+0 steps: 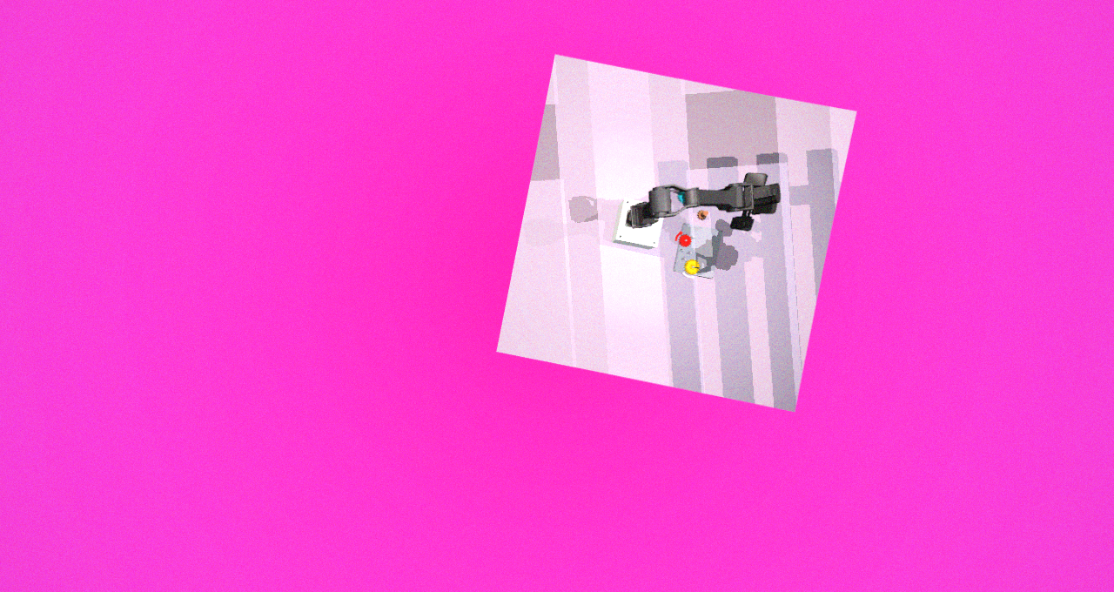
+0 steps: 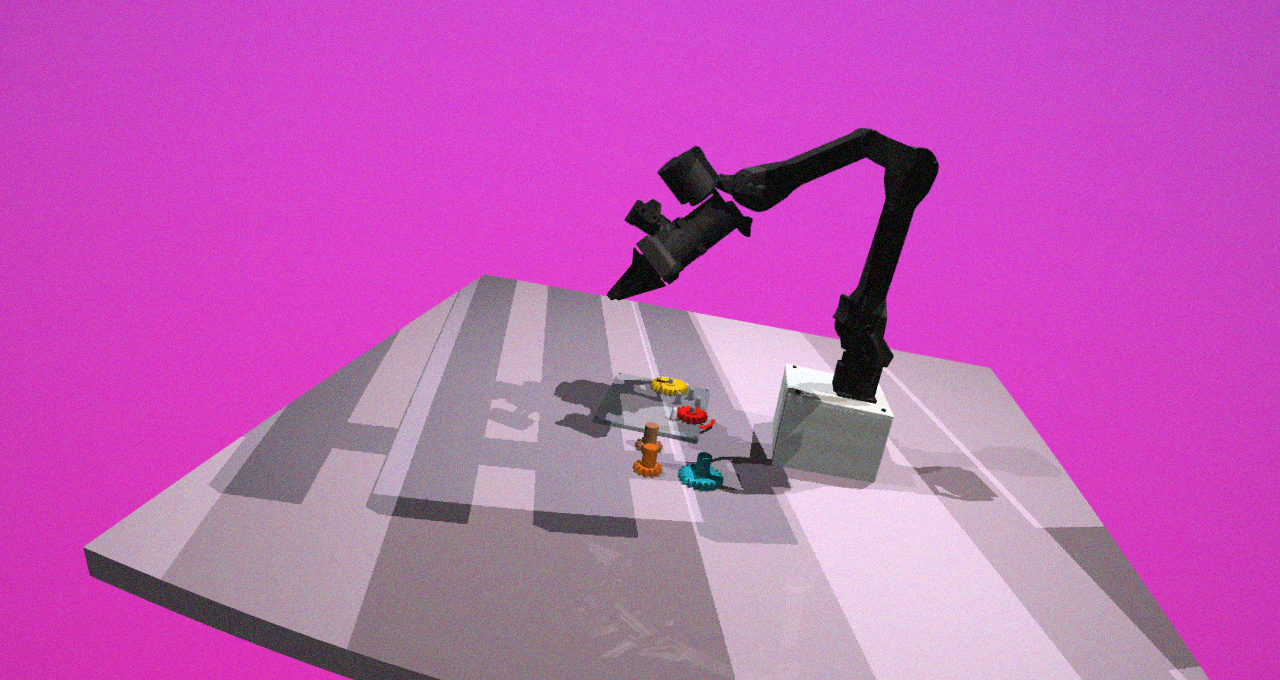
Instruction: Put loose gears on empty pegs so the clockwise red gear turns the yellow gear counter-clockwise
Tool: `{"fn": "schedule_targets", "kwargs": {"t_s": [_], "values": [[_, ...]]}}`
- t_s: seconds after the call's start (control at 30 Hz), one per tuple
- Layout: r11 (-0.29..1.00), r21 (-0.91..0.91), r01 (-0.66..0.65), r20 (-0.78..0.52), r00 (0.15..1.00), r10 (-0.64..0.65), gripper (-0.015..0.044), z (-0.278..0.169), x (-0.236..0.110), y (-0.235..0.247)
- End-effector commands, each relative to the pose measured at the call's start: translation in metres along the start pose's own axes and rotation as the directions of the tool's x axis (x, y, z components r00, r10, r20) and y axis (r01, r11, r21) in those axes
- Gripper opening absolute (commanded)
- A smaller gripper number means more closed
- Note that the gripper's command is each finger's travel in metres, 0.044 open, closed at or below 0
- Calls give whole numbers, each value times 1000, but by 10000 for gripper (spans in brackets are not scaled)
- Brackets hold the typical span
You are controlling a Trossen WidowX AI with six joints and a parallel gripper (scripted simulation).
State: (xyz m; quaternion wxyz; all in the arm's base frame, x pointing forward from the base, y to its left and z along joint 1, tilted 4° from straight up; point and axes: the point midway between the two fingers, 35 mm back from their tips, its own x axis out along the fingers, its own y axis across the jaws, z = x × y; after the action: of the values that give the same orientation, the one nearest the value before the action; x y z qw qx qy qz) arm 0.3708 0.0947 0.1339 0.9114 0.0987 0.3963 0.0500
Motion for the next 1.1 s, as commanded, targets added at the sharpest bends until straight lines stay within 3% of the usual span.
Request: {"fn": "schedule_targets", "kwargs": {"t_s": [0.0, 0.17, 0.33, 1.07], "values": [[999, -19, 32, -204, 978, -35, 440, -44, 31, 16], [990, -74, 122, -475, 868, -143, 440, -110, 58, 27], [965, -143, 222, -651, 713, -260, 440, -156, 73, 36], [963, -147, 226, -656, 706, -266, 440, -176, 91, 25]]}}
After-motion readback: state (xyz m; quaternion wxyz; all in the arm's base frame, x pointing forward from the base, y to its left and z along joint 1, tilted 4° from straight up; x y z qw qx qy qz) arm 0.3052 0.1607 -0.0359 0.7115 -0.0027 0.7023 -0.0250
